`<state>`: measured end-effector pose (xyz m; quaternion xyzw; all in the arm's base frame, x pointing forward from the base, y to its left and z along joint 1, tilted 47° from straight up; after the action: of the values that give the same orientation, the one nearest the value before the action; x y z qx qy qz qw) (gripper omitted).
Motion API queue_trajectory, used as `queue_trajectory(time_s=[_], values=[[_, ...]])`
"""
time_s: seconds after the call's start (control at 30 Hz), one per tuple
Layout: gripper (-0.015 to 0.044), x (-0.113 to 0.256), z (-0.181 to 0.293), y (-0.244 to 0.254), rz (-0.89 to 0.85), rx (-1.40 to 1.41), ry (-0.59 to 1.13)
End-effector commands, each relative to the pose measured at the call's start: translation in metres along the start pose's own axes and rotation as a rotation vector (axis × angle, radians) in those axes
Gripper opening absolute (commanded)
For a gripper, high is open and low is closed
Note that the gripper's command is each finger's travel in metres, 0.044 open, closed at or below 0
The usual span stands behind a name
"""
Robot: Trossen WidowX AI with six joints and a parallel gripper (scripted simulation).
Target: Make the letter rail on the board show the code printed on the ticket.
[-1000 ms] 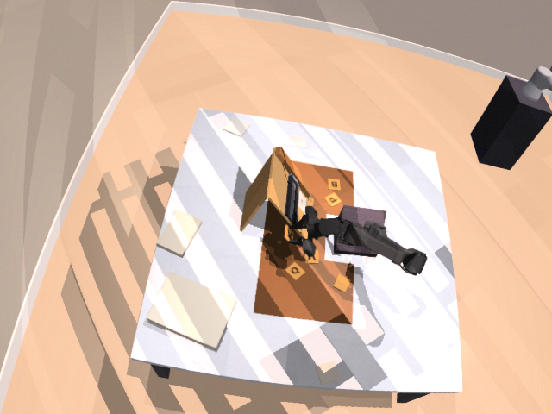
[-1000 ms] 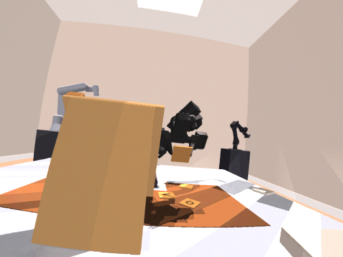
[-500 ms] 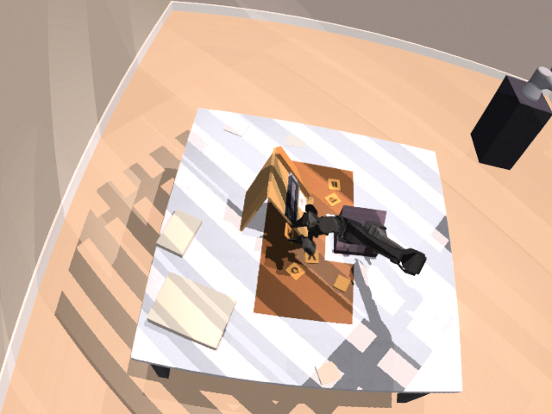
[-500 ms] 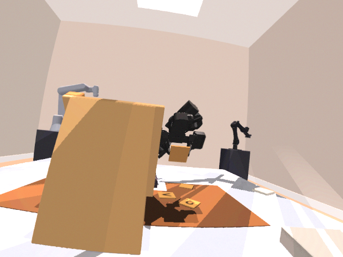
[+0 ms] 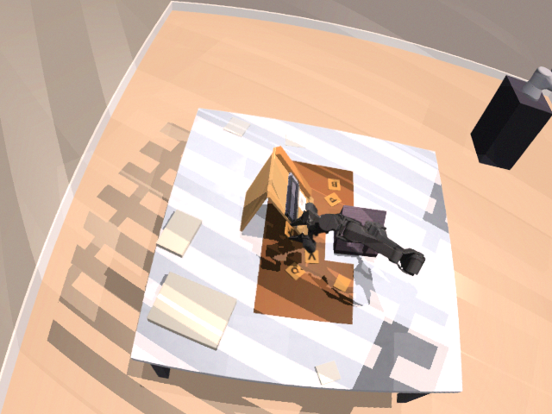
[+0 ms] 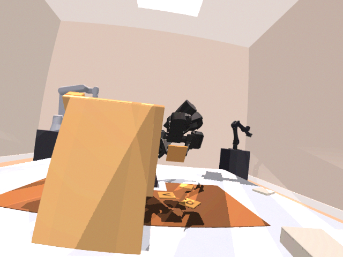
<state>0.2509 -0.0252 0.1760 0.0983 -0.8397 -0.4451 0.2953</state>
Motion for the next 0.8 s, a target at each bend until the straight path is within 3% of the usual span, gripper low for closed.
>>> queue_trajectory(time_s=[0.0, 0.77], values=[[0.0, -0.001, 0.0, -0.003, 0.0, 0.005, 0.003], [0.0, -0.001, -0.002, -0.014, 0.0, 0.005, 0.003]])
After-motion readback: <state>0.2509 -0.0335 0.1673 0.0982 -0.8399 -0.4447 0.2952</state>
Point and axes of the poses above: the point midway between the two fingers, 35 mm back from their tips, its own x axis back along the fingers, its own y axis across the jaws, z = x × y, the point moved 9 cm from there along x, back along the fingers, and after that the axes turned 9 degrees about -x, right-handed, at the moved point
